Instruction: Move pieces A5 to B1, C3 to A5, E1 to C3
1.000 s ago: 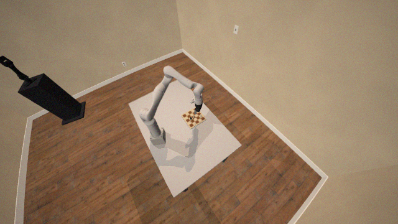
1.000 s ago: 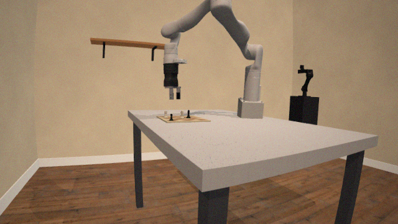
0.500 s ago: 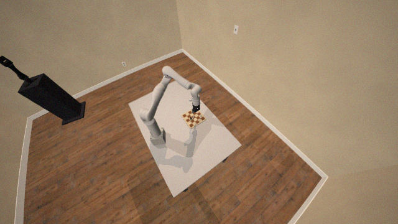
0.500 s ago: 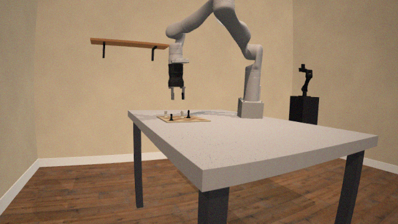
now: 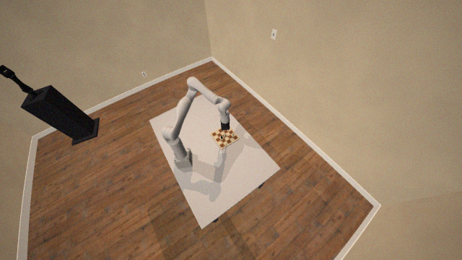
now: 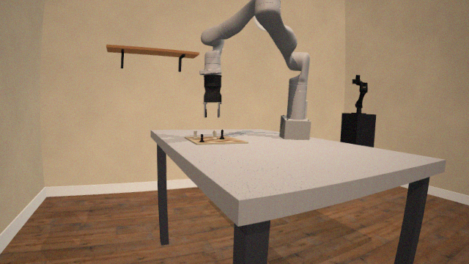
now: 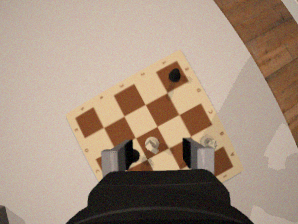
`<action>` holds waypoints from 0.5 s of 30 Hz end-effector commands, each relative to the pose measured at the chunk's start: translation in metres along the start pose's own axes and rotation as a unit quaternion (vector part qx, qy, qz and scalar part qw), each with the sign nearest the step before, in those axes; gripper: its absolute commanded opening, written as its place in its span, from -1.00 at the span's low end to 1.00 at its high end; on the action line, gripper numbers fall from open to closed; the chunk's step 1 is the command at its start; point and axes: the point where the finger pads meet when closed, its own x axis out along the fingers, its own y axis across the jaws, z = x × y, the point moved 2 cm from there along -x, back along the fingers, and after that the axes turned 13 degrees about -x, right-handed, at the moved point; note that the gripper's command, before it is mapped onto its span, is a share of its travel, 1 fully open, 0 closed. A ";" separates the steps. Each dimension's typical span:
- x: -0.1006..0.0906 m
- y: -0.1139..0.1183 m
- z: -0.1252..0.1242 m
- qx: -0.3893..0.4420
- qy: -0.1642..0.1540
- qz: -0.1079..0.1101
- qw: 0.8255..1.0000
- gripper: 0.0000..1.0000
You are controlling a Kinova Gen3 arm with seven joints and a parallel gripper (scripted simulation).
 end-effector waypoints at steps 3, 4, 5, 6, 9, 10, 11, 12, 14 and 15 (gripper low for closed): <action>0.000 -0.004 -0.001 0.070 -0.001 0.001 0.998 1.00; 0.000 -0.005 -0.001 0.087 -0.001 0.002 0.996 1.00; -0.001 -0.005 0.000 0.104 -0.001 0.003 0.995 1.00; -0.001 -0.006 0.000 0.120 0.000 0.003 0.993 1.00; -0.001 -0.007 0.000 0.166 0.000 0.005 0.986 1.00; -0.001 -0.008 0.001 0.181 0.000 0.006 0.984 1.00; -0.002 -0.008 0.001 0.195 0.001 0.006 0.981 1.00; -0.002 -0.008 0.001 0.208 0.001 0.007 0.978 1.00; -0.002 -0.008 0.001 0.208 0.001 0.007 0.978 1.00; -0.002 -0.009 0.001 0.221 0.001 0.007 0.975 1.00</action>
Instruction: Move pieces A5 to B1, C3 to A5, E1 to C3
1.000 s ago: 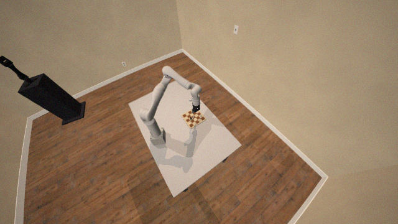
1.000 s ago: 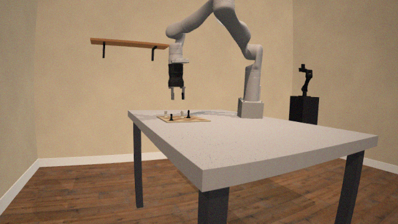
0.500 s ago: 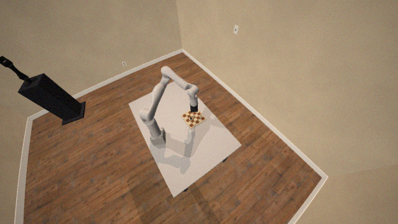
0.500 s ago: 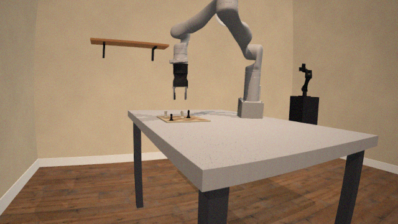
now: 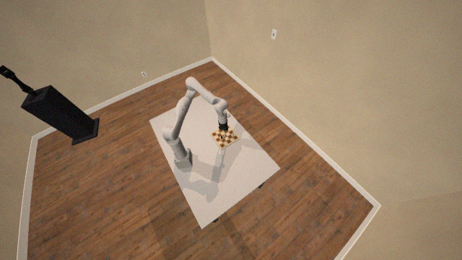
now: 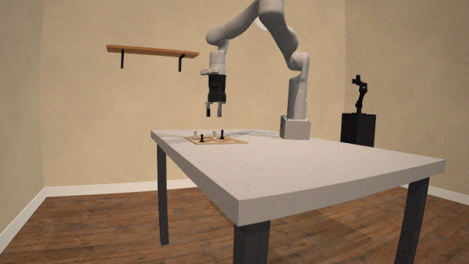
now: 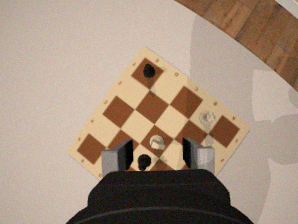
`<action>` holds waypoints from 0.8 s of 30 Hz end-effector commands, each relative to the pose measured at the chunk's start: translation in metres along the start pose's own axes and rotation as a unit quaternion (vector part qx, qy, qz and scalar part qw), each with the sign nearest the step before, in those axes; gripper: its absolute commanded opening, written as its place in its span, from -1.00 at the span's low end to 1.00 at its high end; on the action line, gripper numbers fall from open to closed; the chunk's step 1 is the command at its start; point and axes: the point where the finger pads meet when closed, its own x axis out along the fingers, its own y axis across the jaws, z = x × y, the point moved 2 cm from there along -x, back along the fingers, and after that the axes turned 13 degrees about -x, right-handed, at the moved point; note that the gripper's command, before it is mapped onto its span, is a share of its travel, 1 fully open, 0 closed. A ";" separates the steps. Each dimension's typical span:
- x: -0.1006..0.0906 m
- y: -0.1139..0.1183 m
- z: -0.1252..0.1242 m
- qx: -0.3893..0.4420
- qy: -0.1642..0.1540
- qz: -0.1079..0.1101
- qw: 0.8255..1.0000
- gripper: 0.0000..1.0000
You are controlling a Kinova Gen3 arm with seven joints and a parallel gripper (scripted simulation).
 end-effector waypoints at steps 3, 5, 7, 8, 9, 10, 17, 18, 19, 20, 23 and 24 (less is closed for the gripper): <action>-0.001 -0.002 0.001 0.045 0.001 0.002 0.999 1.00; -0.001 -0.003 0.001 0.067 0.001 0.003 0.998 1.00; -0.001 -0.003 0.002 0.086 0.002 0.004 0.996 1.00; -0.001 -0.003 0.002 0.096 0.002 0.004 0.995 1.00; -0.002 -0.004 0.003 0.104 0.003 0.005 0.995 1.00; -0.002 -0.004 0.003 0.112 0.003 0.005 0.994 1.00; -0.002 -0.005 0.004 0.145 0.004 0.006 0.989 1.00; -0.002 -0.005 0.005 0.150 0.005 0.007 0.989 1.00; -0.002 -0.005 0.005 0.155 0.005 0.007 0.988 1.00; -0.002 -0.005 0.005 0.159 0.005 0.007 0.987 1.00; -0.003 -0.005 0.005 0.170 0.005 0.007 0.985 1.00; -0.003 -0.005 0.005 0.172 0.006 0.008 0.985 1.00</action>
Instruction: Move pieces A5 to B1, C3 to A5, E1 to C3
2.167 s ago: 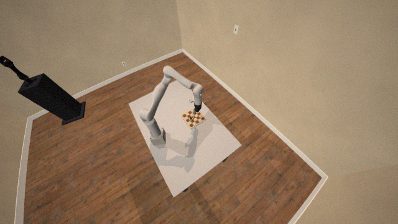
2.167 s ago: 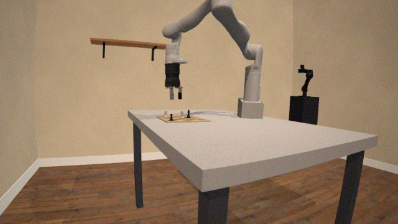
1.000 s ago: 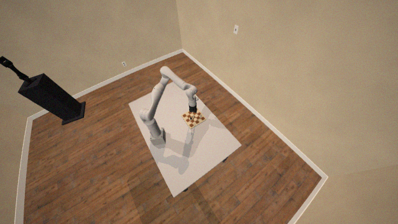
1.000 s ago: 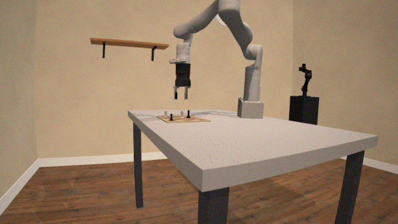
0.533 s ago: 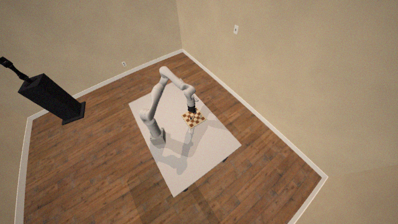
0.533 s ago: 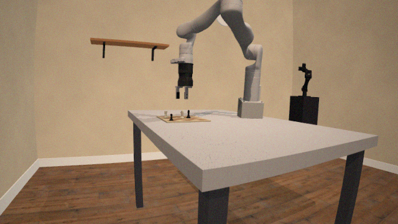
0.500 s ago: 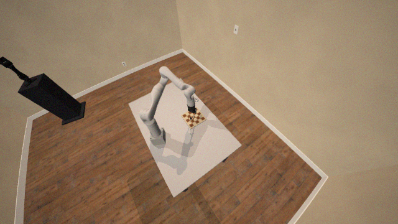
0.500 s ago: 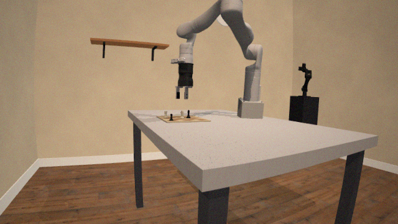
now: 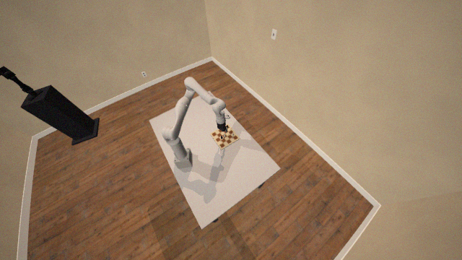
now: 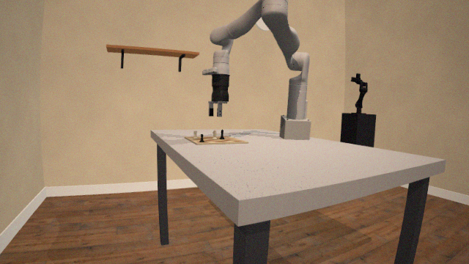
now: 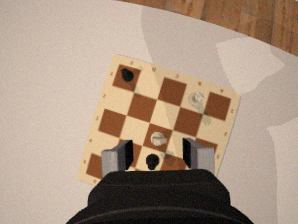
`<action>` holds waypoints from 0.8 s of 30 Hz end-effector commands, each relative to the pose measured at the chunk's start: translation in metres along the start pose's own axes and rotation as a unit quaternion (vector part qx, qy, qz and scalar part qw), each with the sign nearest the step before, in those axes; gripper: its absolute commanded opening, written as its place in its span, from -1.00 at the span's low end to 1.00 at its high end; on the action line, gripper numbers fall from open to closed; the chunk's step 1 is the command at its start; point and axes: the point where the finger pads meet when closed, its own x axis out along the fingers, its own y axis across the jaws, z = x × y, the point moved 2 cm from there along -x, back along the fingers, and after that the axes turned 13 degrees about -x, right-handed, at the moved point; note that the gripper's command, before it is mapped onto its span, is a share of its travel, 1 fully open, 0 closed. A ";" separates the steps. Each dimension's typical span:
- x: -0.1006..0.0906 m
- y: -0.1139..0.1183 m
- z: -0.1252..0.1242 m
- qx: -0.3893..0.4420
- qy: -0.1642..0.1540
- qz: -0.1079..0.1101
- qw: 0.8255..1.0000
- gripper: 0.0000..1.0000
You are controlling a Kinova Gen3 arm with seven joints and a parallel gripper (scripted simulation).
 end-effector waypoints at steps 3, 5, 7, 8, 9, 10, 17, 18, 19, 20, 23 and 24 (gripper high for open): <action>-0.001 -0.001 0.000 0.008 0.001 0.001 1.000 1.00; -0.001 -0.001 0.000 0.011 0.001 0.001 1.000 1.00; -0.001 -0.001 0.000 0.012 0.001 0.001 1.000 1.00; -0.001 -0.001 0.000 0.012 0.001 0.001 1.000 1.00; -0.001 -0.001 0.000 0.012 0.001 0.001 1.000 1.00; -0.001 -0.001 0.000 0.012 0.001 0.001 1.000 1.00; -0.001 -0.001 0.000 0.013 0.001 0.001 1.000 0.51; -0.001 -0.001 0.000 0.013 0.001 0.001 1.000 0.51; -0.001 -0.001 0.000 0.013 0.001 0.001 1.000 0.51; -0.001 -0.001 0.000 0.013 0.001 0.001 1.000 0.51; -0.001 -0.001 0.000 0.013 0.001 0.001 1.000 0.51; -0.001 -0.001 0.000 0.013 0.001 0.001 1.000 0.51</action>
